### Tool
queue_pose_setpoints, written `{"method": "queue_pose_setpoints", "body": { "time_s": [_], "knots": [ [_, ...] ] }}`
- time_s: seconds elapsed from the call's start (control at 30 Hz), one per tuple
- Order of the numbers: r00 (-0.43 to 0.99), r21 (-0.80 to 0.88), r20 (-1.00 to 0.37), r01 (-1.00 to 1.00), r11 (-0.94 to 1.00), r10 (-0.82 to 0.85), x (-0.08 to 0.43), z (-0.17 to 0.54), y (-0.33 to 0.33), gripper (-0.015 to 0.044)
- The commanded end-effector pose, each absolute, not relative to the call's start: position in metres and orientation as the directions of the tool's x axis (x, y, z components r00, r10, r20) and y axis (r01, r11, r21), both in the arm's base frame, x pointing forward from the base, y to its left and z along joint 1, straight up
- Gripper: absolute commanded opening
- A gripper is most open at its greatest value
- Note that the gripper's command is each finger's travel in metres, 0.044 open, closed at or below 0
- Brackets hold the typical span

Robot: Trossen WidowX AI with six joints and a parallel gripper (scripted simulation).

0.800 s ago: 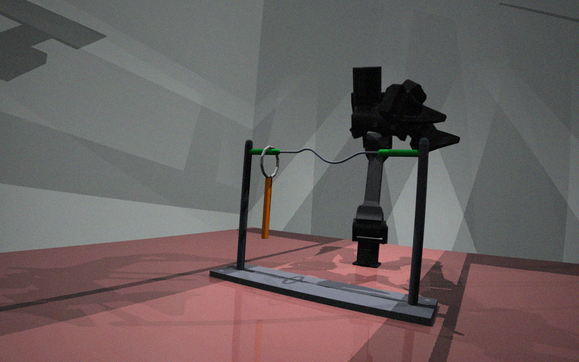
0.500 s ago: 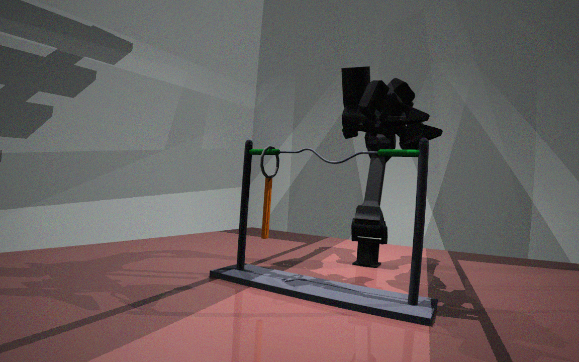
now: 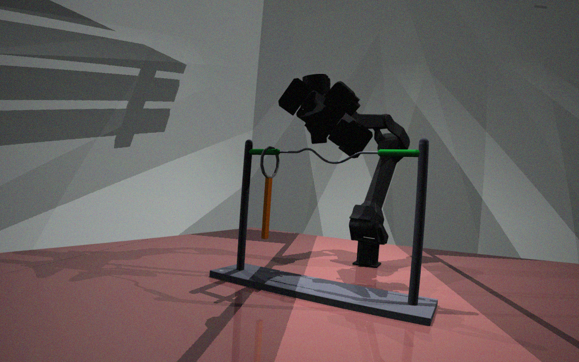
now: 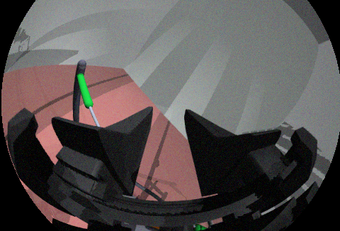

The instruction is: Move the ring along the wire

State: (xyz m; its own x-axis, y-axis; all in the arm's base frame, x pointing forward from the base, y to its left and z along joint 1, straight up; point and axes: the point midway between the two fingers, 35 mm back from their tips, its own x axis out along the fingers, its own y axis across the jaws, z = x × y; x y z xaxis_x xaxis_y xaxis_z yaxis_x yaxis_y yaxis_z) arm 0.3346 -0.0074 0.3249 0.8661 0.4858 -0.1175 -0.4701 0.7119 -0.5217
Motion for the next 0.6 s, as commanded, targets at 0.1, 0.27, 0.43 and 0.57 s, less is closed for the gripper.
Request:
{"method": "queue_pose_setpoints", "body": {
  "time_s": [0.1,0.27,0.43,0.57],
  "knots": [
    [0.970,-0.593,-0.075,-0.229,0.772,0.230,0.330,0.324,-0.088,0.0160],
    [0.998,-0.634,-0.043,-0.064,0.771,0.047,0.315,0.324,-0.142,0.0160],
    [0.992,-0.665,-0.013,0.084,0.742,-0.124,0.292,0.322,-0.190,0.0160],
    [0.981,-0.655,-0.013,0.139,0.743,-0.195,0.280,0.311,-0.212,0.0160]
  ]
}}
